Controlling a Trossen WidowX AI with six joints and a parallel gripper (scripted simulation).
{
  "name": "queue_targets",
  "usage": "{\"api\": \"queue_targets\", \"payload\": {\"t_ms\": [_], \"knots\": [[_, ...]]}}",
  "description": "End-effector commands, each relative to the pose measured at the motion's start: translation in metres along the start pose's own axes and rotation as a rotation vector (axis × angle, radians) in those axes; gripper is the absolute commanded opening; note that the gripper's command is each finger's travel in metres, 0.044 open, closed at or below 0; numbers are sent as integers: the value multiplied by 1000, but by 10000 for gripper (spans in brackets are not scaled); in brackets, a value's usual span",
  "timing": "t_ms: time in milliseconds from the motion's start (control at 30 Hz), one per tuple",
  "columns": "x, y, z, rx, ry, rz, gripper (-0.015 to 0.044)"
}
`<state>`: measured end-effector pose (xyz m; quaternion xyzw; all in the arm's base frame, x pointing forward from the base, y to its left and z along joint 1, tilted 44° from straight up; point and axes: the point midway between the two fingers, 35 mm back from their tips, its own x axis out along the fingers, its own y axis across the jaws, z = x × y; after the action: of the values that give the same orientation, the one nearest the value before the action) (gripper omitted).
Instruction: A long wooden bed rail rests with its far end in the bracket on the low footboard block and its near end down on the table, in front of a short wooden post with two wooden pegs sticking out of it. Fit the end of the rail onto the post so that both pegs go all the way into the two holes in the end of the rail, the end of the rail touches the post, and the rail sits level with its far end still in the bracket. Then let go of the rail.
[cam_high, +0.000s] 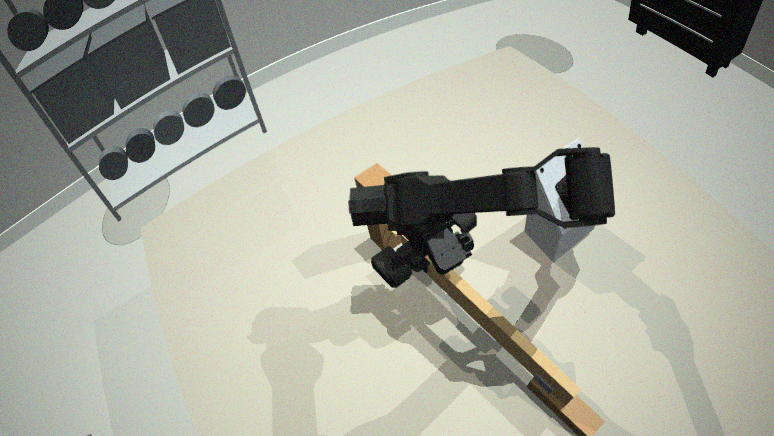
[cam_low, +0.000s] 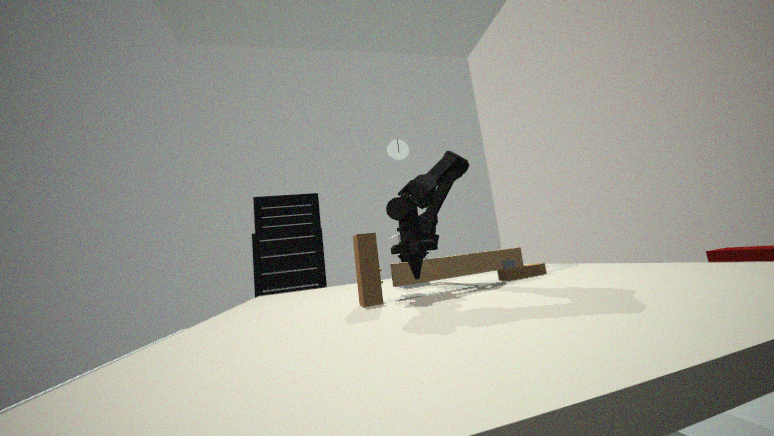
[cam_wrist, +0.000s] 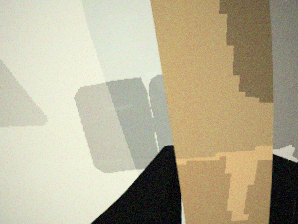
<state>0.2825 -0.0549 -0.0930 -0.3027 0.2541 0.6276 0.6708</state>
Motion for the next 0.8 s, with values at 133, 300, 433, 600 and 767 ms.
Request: {"api": "queue_targets", "payload": {"t_ms": [133,300,433,600,767], "knots": [[-7,-2,-1,0,0,-14,0],[-5,-2,-1,0,0,-14,0],[-3,-1,-1,0,0,-14,0],[-2,-1,-1,0,0,-14,0],[-3,-1,-1,0,0,-14,0]]}}
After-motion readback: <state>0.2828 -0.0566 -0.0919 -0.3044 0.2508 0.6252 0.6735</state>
